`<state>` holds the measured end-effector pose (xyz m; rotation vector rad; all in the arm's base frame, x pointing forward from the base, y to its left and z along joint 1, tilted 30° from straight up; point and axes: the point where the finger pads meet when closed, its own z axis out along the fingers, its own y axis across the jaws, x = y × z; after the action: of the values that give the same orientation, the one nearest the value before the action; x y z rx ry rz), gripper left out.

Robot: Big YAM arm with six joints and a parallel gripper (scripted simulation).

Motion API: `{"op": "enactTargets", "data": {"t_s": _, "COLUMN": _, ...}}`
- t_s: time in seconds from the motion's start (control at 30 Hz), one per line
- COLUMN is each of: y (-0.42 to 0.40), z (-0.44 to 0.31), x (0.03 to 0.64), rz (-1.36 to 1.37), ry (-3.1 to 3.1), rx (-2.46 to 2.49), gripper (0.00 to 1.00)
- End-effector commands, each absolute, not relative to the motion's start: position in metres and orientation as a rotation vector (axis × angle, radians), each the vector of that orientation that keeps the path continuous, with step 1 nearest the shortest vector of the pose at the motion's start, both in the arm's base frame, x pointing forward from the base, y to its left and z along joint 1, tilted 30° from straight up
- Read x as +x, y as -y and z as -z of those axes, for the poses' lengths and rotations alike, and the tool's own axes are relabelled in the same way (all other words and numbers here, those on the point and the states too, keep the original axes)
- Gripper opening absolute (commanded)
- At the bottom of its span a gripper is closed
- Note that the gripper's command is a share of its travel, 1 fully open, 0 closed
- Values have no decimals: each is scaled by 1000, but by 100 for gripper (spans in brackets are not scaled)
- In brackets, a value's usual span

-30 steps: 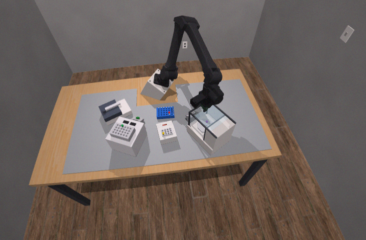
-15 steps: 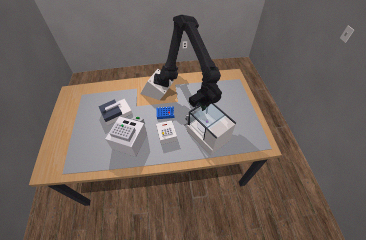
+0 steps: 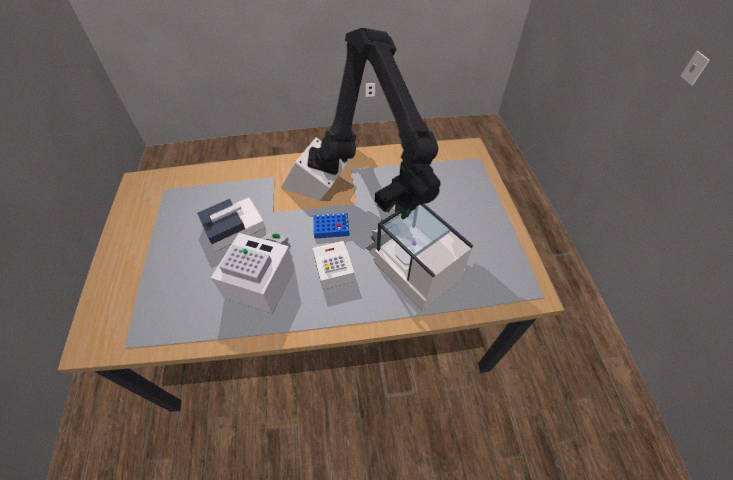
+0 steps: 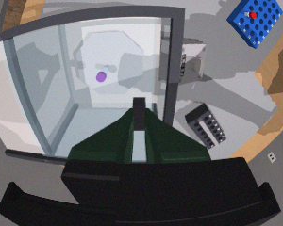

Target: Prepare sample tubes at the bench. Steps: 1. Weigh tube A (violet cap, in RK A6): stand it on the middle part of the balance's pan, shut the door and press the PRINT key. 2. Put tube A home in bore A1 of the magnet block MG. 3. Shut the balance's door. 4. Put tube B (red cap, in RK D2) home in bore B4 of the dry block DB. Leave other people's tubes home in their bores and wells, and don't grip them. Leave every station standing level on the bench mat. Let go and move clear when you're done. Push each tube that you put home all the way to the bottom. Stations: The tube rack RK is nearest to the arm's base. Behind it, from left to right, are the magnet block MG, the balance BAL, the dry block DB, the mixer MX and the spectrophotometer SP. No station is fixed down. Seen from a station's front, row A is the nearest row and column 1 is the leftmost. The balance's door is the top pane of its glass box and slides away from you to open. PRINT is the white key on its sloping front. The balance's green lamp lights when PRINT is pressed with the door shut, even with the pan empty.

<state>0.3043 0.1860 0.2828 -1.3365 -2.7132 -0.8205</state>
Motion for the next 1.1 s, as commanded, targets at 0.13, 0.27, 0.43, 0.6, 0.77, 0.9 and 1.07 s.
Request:
{"op": "enactTargets", "data": {"t_s": 0.13, "y": -178, "z": -284, "x": 297, "rz": 850, "ry": 2725, "rx": -1333, "gripper": 6}}
{"op": "enactTargets", "data": {"t_s": 0.27, "y": -177, "z": -283, "x": 296, "rz": 850, "ry": 2725, "rx": -1333, "gripper": 6}}
{"op": "enactTargets", "data": {"t_s": 0.43, "y": -176, "z": -281, "x": 291, "rz": 837, "ry": 2722, "rx": -1331, "gripper": 6}}
{"op": "enactTargets", "data": {"t_s": 0.6, "y": -176, "z": -281, "x": 291, "rz": 835, "ry": 2721, "rx": -1331, "gripper": 6}}
{"op": "enactTargets", "data": {"t_s": 0.77, "y": -176, "z": -281, "x": 291, "rz": 835, "ry": 2721, "rx": -1331, "gripper": 6}}
{"op": "enactTargets", "data": {"t_s": 0.9, "y": -176, "z": -281, "x": 291, "rz": 835, "ry": 2721, "rx": -1331, "gripper": 6}}
{"op": "enactTargets", "data": {"t_s": 1.07, "y": -176, "z": -281, "x": 291, "rz": 835, "ry": 2721, "rx": -1331, "gripper": 6}}
